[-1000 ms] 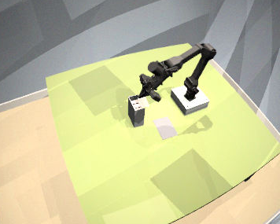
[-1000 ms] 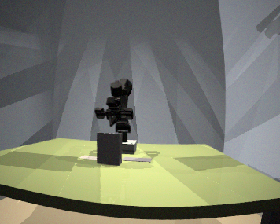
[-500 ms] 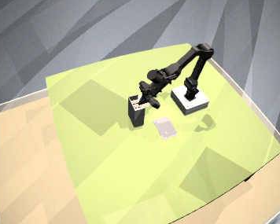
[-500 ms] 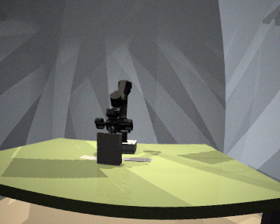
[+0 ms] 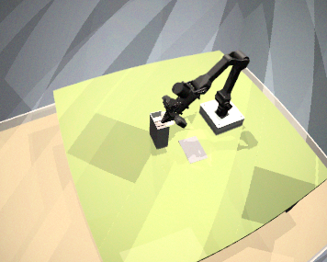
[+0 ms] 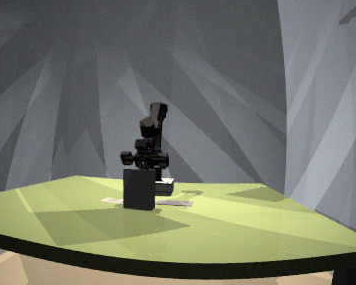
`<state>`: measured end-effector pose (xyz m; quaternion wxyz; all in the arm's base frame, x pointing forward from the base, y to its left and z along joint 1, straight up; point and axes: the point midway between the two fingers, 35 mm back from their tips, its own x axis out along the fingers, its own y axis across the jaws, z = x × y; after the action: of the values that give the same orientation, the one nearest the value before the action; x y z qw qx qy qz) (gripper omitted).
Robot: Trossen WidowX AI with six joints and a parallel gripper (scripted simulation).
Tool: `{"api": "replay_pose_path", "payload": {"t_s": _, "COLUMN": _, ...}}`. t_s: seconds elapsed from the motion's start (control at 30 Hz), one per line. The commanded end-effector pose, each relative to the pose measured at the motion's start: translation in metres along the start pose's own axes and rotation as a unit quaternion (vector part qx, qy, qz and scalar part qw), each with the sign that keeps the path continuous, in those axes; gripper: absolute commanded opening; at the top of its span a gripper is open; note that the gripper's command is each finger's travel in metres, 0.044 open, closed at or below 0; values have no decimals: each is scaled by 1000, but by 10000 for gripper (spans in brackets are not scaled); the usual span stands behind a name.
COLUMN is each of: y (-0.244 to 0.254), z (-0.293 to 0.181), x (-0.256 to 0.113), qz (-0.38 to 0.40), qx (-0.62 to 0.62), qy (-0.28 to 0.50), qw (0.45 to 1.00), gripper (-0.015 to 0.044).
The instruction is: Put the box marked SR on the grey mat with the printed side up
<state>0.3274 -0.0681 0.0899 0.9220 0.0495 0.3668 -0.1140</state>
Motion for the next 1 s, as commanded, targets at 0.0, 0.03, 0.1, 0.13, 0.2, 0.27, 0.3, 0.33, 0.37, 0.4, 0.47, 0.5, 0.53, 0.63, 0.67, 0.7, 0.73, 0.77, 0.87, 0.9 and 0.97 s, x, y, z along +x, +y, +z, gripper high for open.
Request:
{"api": "replay_pose_path", "payload": {"t_s": 0.0, "y": 0, "z": -4, "x": -1, "qz": -2, "qx": -2, "qy": 4, "qw": 1000, "gripper": 0}}
{"api": "replay_pose_path", "payload": {"t_s": 0.03, "y": 0, "z": -5, "x": -2, "qz": -2, "qx": -2, "qy": 4, "qw": 1000, "gripper": 0}}
{"api": "replay_pose_path", "payload": {"t_s": 0.1, "y": 0, "z": -5, "x": -3, "qz": -2, "qx": -2, "qy": 4, "qw": 1000, "gripper": 0}}
{"api": "replay_pose_path", "payload": {"t_s": 0.13, "y": 0, "z": -6, "x": -3, "qz": -2, "qx": -2, "qy": 4, "qw": 1000, "gripper": 0}}
{"api": "replay_pose_path", "payload": {"t_s": 0.2, "y": 0, "z": -7, "x": -4, "qz": -2, "qx": -2, "qy": 4, "qw": 1000, "gripper": 0}}
{"api": "replay_pose_path", "payload": {"t_s": 0.27, "y": 0, "z": -7, "x": -4, "qz": -2, "qx": -2, "qy": 4, "qw": 1000, "gripper": 0}}
{"api": "replay_pose_path", "payload": {"t_s": 0.3, "y": 0, "z": -8, "x": -5, "qz": -2, "qx": -2, "qy": 4, "qw": 1000, "gripper": 0}}
{"api": "replay_pose_path", "payload": {"t_s": 0.33, "y": 0, "z": -8, "x": -5, "qz": -2, "qx": -2, "qy": 4, "qw": 1000, "gripper": 0}}
{"api": "replay_pose_path", "payload": {"t_s": 0.37, "y": 0, "z": -8, "x": -5, "qz": -2, "qx": -2, "qy": 4, "qw": 1000, "gripper": 0}}
{"api": "replay_pose_path", "payload": {"t_s": 0.4, "y": 0, "z": -9, "x": -6, "qz": -2, "qx": -2, "qy": 4, "qw": 1000, "gripper": 0}}
{"api": "replay_pose_path", "payload": {"t_s": 0.47, "y": 0, "z": -10, "x": -6, "qz": -2, "qx": -2, "qy": 4, "qw": 1000, "gripper": 0}}
{"api": "replay_pose_path", "payload": {"t_s": 0.5, "y": 0, "z": -10, "x": -7, "qz": -2, "qx": -2, "qy": 4, "qw": 1000, "gripper": 0}}
{"api": "replay_pose_path", "payload": {"t_s": 0.53, "y": 0, "z": -10, "x": -7, "qz": -2, "qx": -2, "qy": 4, "qw": 1000, "gripper": 0}}
{"api": "replay_pose_path", "payload": {"t_s": 0.63, "y": 0, "z": -11, "x": -8, "qz": -2, "qx": -2, "qy": 4, "qw": 1000, "gripper": 0}}
{"api": "replay_pose_path", "payload": {"t_s": 0.67, "y": 0, "z": -12, "x": -8, "qz": -2, "qx": -2, "qy": 5, "qw": 1000, "gripper": 0}}
{"api": "replay_pose_path", "payload": {"t_s": 0.7, "y": 0, "z": -12, "x": -9, "qz": -2, "qx": -2, "qy": 5, "qw": 1000, "gripper": 0}}
{"api": "replay_pose_path", "payload": {"t_s": 0.73, "y": 0, "z": -13, "x": -9, "qz": -2, "qx": -2, "qy": 5, "qw": 1000, "gripper": 0}}
{"api": "replay_pose_path", "payload": {"t_s": 0.77, "y": 0, "z": -13, "x": -9, "qz": -2, "qx": -2, "qy": 5, "qw": 1000, "gripper": 0}}
{"api": "replay_pose_path", "payload": {"t_s": 0.87, "y": 0, "z": -14, "x": -10, "qz": -2, "qx": -2, "qy": 5, "qw": 1000, "gripper": 0}}
{"api": "replay_pose_path", "payload": {"t_s": 0.9, "y": 0, "z": -15, "x": -10, "qz": -2, "qx": -2, "qy": 5, "qw": 1000, "gripper": 0}}
{"api": "replay_pose_path", "payload": {"t_s": 0.97, "y": 0, "z": -15, "x": -11, "qz": -2, "qx": -2, "qy": 5, "qw": 1000, "gripper": 0}}
